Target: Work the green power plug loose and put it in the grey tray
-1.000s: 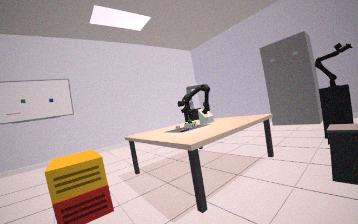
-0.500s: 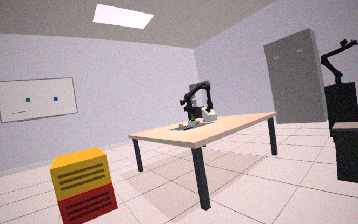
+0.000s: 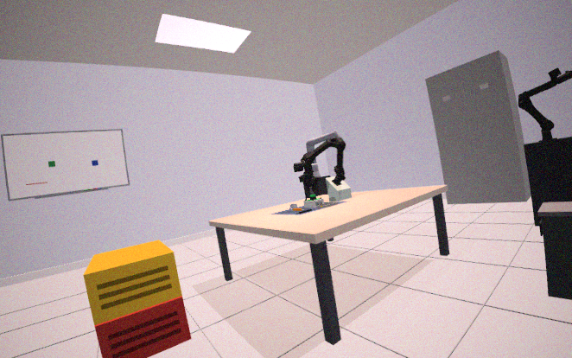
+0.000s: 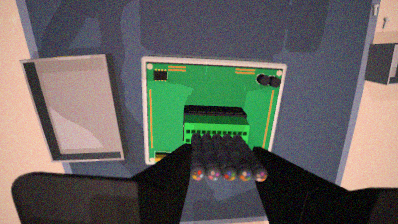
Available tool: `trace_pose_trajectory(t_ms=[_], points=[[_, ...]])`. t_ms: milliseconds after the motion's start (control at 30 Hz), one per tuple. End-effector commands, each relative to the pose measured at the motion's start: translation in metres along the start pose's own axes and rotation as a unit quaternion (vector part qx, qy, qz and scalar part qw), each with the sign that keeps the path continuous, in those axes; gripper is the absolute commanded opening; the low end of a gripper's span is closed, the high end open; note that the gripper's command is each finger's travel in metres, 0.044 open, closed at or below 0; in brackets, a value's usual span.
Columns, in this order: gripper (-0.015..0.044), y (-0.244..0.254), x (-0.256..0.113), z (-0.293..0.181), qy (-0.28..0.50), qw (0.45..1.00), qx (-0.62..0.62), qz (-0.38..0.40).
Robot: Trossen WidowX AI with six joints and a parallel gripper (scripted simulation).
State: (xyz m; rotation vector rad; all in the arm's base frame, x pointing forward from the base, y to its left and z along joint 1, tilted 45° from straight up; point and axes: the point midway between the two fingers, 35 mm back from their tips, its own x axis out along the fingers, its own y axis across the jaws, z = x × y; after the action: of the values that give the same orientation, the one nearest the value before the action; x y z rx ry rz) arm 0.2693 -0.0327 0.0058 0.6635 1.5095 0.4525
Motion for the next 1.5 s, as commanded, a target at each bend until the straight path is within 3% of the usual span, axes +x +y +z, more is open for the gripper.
trace_pose_trajectory(t_ms=[0, 267, 667, 1133, 1467], points=[[0.0000, -0.008, -0.014, -0.002, -0.010, 0.999, 0.010, 0.044], [0.0000, -0.017, -0.014, -0.002, -0.010, 0.995, 0.010, 0.097], [0.0000, 0.006, -0.020, -0.002, -0.009, 0.999, 0.011, -0.035], [0.0000, -0.018, -0.021, -0.002, -0.010, 0.995, 0.010, 0.101], [0.0000, -0.007, -0.028, -0.002, -0.010, 0.999, 0.011, 0.033]])
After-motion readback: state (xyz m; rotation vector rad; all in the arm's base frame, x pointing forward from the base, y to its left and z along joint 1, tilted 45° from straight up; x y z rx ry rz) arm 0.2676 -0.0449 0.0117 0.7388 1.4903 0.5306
